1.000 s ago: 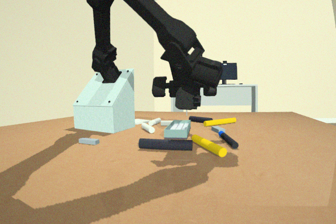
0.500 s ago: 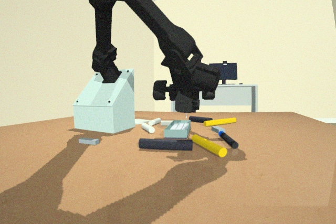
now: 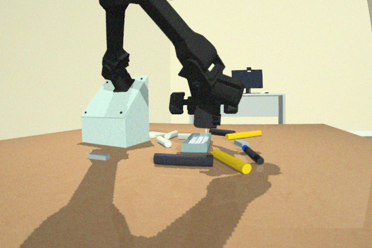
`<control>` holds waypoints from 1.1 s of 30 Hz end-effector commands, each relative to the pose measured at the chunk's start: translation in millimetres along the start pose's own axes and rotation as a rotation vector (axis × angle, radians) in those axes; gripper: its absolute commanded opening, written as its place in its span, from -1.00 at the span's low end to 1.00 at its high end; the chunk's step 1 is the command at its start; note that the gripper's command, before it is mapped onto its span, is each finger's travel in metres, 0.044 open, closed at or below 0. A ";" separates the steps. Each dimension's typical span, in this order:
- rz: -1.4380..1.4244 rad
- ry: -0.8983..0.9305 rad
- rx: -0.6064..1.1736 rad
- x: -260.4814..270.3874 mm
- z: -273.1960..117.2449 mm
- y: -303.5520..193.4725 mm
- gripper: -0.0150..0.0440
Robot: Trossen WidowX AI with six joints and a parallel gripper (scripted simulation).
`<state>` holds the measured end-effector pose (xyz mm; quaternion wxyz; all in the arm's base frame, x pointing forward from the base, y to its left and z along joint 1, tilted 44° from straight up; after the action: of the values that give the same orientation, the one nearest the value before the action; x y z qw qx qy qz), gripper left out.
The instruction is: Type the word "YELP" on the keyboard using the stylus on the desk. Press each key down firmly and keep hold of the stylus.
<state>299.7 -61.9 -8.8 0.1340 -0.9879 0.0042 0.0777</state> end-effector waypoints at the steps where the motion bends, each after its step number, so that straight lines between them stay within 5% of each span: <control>1: 0.001 -0.003 -0.003 0.2 2.4 3.7 -0.22; 33: 0.001 -0.004 -0.003 1.3 6.2 10.3 -0.22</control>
<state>299.7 -68.8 -16.5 0.1343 -0.9877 0.0052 0.0794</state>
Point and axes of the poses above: the point midway between the two fingers, 35 mm back from their tips, its own z axis out along the fingers, its own x axis across the jaws, y = z × x, the point moved 6 cm from there along -z, back along the fingers, and after that the axes turned 9 degrees about z, right-handed, at the moved point
